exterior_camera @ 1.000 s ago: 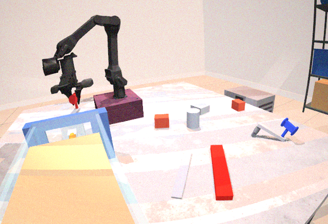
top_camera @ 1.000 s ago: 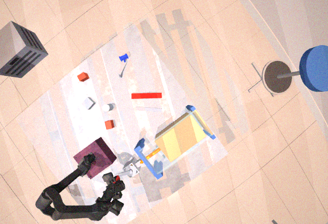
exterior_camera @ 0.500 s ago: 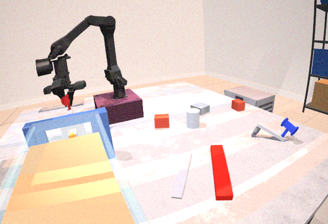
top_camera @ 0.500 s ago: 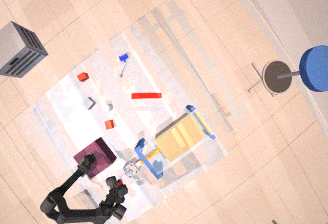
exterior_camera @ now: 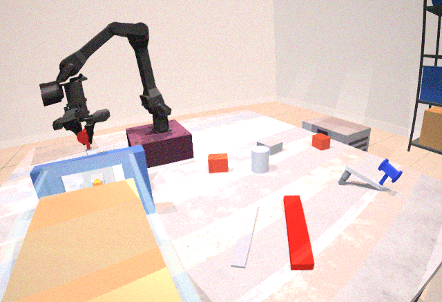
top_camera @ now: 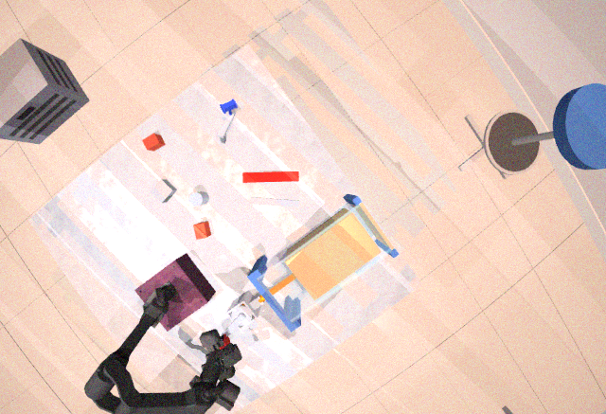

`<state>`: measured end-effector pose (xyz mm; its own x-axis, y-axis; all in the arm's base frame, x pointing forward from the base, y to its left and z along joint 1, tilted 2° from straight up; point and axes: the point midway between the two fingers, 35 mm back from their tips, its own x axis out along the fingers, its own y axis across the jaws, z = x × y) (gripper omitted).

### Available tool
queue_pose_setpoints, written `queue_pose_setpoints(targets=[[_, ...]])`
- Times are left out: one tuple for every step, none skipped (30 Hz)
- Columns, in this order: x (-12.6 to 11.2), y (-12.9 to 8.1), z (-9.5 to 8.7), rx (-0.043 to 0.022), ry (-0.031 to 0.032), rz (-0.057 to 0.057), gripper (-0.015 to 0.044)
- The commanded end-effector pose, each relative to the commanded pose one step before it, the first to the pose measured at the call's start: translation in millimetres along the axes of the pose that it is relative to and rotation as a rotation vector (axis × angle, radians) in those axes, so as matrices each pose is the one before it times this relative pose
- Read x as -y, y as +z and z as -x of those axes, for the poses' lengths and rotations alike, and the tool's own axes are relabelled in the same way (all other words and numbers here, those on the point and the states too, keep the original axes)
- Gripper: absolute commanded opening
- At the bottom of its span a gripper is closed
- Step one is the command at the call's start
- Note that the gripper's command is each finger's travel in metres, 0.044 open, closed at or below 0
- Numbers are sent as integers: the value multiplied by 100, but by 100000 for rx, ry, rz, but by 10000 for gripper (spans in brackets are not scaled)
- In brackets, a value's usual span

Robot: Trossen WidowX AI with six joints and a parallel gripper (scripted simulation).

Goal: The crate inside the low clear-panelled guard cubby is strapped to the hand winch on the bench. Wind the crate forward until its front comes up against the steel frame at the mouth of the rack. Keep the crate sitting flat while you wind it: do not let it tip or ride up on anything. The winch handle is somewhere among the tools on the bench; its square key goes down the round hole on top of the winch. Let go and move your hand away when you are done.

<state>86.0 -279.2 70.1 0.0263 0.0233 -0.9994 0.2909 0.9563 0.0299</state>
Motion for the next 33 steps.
queue_pose_setpoints(targets=[[2131,1783,153,3932,-5692,582,0],[55,63,1,6,-5,0,0],[0,0,0,0,0,0,0],[77,93,2,9,-7,0,0],[77,93,2,9,-7,0,0],[104,132,3,13,-10,0,0],[58,74,1,7,-5,0,0],[96,129,3,13,-9,0,0],[60,80,2,8,-6,0,0],[94,133,3,13,-9,0,0],[57,81,2,8,-5,0,0],[90,135,3,13,-8,0,0],[55,82,2,8,-5,0,0],[87,137,3,14,-8,0,0],[52,84,2,8,-5,0,0],[83,140,3,14,-8,0,0],[50,85,2,8,-5,0,0],[80,142,3,14,-7,0,0],[48,86,2,9,-4,0,0],[76,144,3,14,-7,0,0],[46,88,2,9,-4,0,0],[72,146,3,15,-7,0,0],[44,89,2,9,-4,0,0],[68,147,3,15,-6,0,0],[41,90,2,9,-4,0,0],[64,149,3,15,-6,0,0],[39,91,2,9,-3,0,0],[60,151,3,15,-5,0,0],[36,92,2,9,-3,0,0],[56,152,3,15,-5,0,0],[34,93,2,9,-3,0,0],[52,154,3,15,-5,0,0],[32,94,2,9,-3,0,0]])
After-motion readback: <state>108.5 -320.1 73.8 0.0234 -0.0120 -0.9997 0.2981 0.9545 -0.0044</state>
